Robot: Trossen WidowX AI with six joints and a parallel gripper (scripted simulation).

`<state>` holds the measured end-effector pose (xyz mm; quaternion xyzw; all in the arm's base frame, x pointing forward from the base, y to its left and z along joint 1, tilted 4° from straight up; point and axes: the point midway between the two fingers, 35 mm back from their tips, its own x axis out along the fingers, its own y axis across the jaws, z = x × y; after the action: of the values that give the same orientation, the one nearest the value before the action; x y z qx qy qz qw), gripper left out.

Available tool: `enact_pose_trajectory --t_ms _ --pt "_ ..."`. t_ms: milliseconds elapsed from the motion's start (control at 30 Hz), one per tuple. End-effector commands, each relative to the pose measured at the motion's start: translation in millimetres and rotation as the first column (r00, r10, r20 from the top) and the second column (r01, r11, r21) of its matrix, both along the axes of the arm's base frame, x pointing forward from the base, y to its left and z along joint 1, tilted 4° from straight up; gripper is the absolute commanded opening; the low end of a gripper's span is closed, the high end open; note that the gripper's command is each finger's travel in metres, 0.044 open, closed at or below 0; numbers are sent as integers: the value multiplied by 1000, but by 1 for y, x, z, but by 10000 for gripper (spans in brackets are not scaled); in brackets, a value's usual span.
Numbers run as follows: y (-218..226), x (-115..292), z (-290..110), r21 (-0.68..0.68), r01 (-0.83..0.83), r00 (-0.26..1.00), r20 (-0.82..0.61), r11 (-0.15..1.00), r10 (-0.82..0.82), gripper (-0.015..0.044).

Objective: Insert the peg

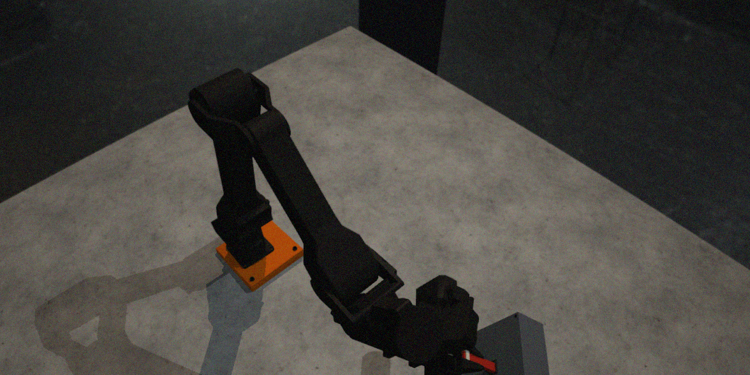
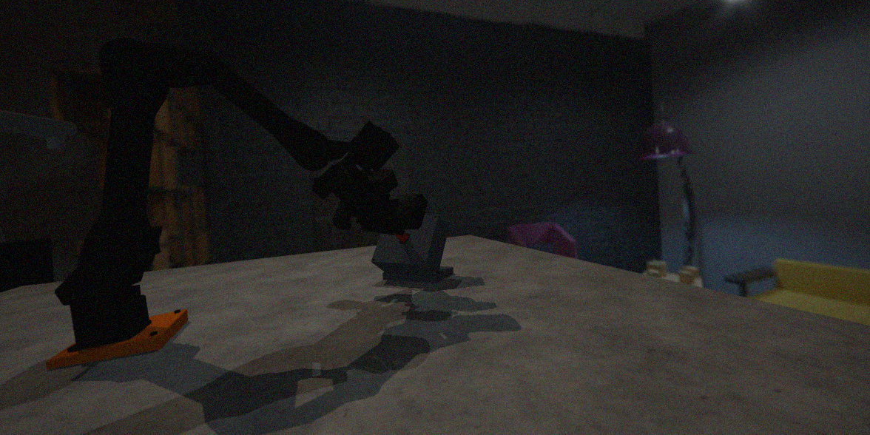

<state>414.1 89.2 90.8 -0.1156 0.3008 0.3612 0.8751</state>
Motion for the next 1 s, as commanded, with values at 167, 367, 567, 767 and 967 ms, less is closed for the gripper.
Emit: enact_pose_trajectory --t_ms 167,367,567,767,967 --pt "2 3 -3 -1 5 1000 -1 1000 -5 0" --pt "2 2 -2 0 0 1000 -1 1000 0 0" --pt "2 2 -2 0 0 1000 -1 1000 0 26" --pt "2 2 -2 0 0 1000 -1 1000 0 184" --pt "2 2 -2 0 0 1000 -1 1000 0 341"
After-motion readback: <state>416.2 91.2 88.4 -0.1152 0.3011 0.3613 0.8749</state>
